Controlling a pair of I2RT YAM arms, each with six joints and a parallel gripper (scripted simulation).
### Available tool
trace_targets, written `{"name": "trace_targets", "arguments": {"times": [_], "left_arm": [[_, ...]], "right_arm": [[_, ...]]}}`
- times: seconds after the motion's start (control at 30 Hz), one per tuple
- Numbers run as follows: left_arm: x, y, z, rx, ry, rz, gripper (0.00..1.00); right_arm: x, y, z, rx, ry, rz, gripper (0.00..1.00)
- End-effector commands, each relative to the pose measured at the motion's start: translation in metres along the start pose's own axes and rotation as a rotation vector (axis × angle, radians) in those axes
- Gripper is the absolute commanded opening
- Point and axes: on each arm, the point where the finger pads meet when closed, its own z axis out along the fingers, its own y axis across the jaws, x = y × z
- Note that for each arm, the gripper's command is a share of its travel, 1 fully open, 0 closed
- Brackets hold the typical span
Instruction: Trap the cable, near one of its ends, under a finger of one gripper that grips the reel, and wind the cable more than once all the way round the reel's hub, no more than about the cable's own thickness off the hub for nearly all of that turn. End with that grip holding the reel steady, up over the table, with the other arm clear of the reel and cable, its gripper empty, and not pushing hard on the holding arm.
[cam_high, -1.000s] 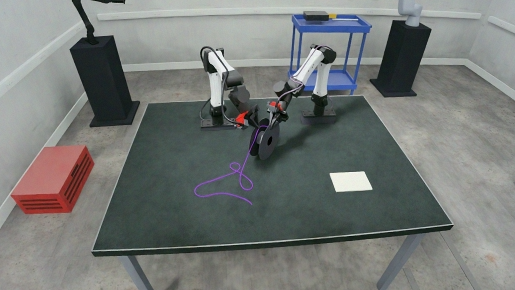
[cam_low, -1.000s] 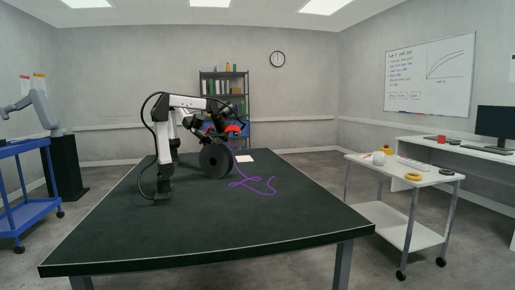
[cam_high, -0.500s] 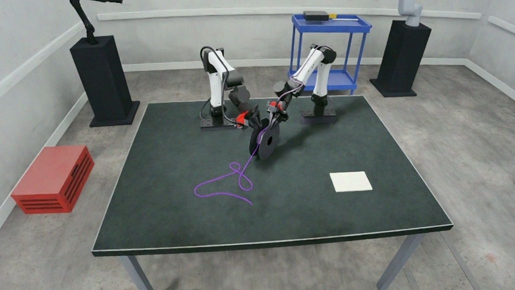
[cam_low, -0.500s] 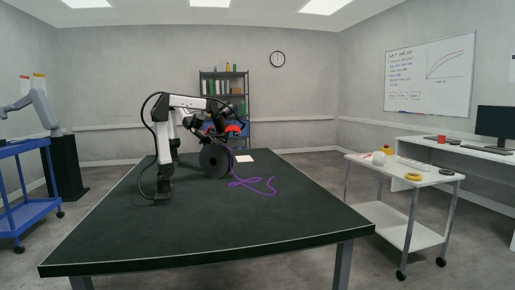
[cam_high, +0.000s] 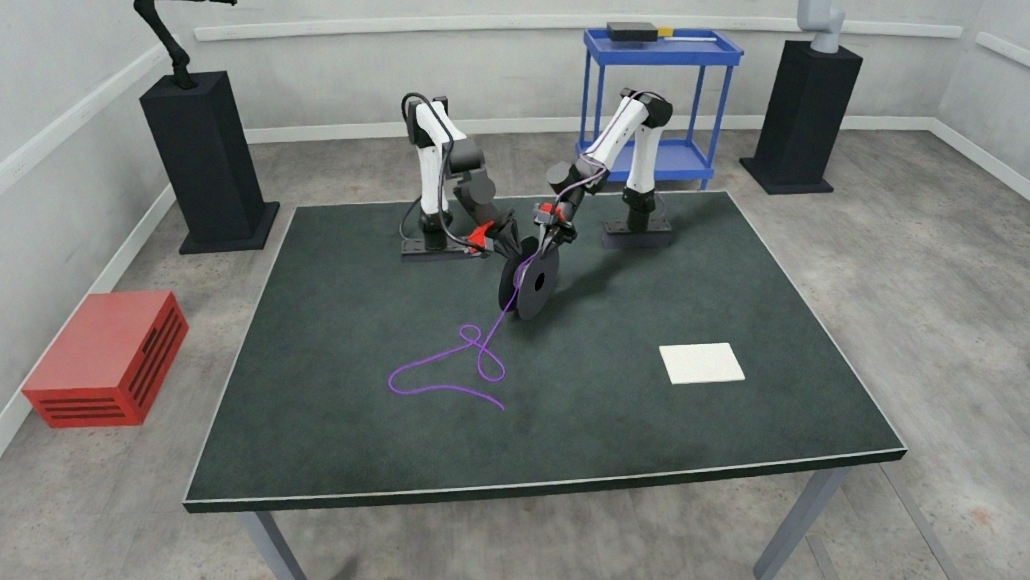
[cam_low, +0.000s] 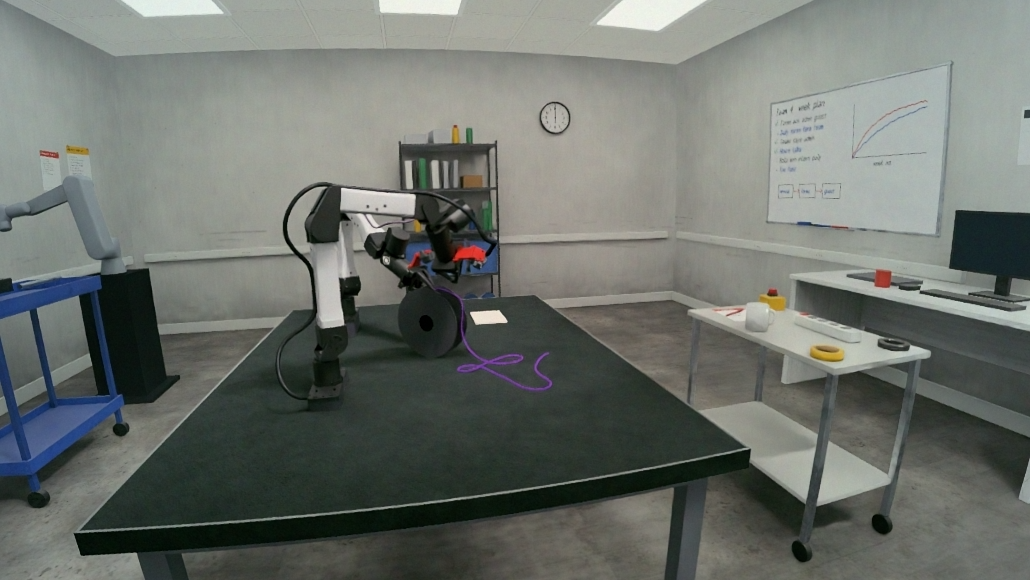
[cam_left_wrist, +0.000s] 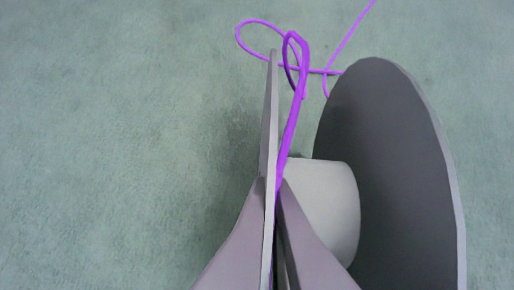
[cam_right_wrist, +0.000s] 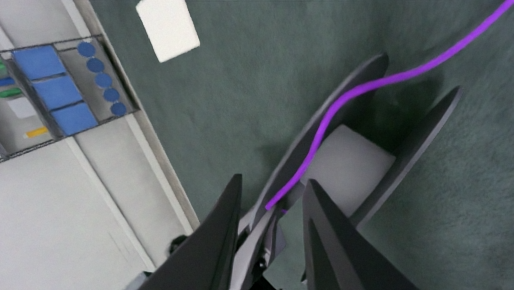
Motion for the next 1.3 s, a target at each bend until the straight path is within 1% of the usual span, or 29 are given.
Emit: {"name": "trace_targets", "arguments": {"times": [0.0, 0.13, 0.5, 0.6, 0.9, 1.07, 1.27], "left_arm": [[-0.027, 0.003, -0.009, 0.002, -0.063, -0.01, 0.0], [-0.027, 0.003, -0.009, 0.002, -0.063, -0.01, 0.0], [-0.027, 0.003, -0.009, 0.002, -0.063, -0.01, 0.0], [-0.027, 0.003, -0.009, 0.002, -0.063, -0.01, 0.0], [-0.027, 0.003, -0.009, 0.002, -0.063, -0.01, 0.0], [-0.027, 0.003, -0.009, 0.002, -0.063, -0.01, 0.0], [-0.027, 0.003, -0.009, 0.002, -0.063, -0.01, 0.0]], "right_arm": [[-0.006, 0.006, -0.005, -0.006, 0.011, -0.012, 0.3], [-0.017, 0.009, -0.012, -0.006, 0.011, -0.012, 0.3], [-0.058, 0.018, -0.039, -0.006, 0.013, -0.01, 0.3], [-0.057, 0.02, -0.039, -0.006, 0.017, -0.014, 0.3], [-0.077, 0.022, -0.05, -0.006, 0.014, -0.009, 0.3], [-0.071, 0.026, -0.047, -0.005, 0.024, -0.019, 0.3], [-0.073, 0.026, -0.045, 0.001, 0.019, -0.014, 0.3]]}}
